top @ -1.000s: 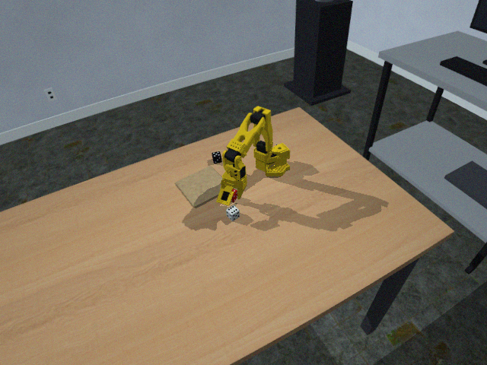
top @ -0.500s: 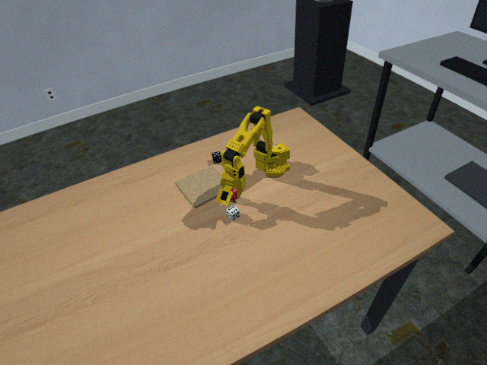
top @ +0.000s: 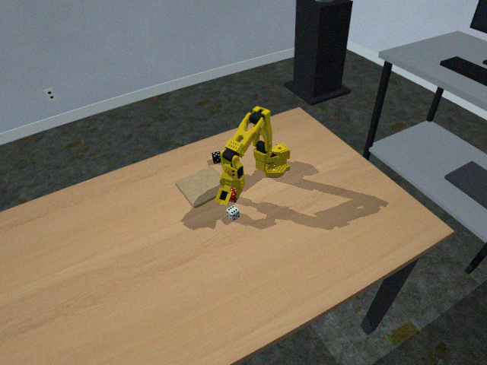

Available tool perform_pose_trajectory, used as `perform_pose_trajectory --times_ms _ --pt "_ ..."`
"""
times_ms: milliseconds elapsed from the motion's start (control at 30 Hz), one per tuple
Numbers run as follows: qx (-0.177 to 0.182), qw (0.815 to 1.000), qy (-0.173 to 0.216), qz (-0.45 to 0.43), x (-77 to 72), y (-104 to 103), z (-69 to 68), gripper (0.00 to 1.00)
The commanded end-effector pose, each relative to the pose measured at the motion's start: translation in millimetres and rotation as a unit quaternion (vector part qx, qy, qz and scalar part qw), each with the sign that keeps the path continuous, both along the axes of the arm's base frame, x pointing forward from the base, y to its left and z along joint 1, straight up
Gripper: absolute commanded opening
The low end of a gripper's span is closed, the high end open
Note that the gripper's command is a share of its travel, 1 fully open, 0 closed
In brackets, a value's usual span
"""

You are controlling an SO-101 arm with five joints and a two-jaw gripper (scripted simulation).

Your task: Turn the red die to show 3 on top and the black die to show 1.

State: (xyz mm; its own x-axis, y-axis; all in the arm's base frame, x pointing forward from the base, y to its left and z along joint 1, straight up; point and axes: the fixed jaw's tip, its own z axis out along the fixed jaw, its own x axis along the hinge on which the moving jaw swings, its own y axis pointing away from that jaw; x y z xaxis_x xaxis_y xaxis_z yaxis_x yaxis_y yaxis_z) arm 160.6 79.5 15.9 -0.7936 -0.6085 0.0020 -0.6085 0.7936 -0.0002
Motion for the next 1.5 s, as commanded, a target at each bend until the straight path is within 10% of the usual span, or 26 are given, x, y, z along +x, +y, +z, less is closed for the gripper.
perform_pose_trajectory --times_ms 0,900,1467 --pt "0.007 1.0 -0.016 0.0 6.4 1 4.0 0.16" --pt "0.007 1.0 -0.016 0.0 6.6 1 5.8 0.0" --pt "0.007 1.0 -0.016 0.0 4.3 2 43.7 0.0"
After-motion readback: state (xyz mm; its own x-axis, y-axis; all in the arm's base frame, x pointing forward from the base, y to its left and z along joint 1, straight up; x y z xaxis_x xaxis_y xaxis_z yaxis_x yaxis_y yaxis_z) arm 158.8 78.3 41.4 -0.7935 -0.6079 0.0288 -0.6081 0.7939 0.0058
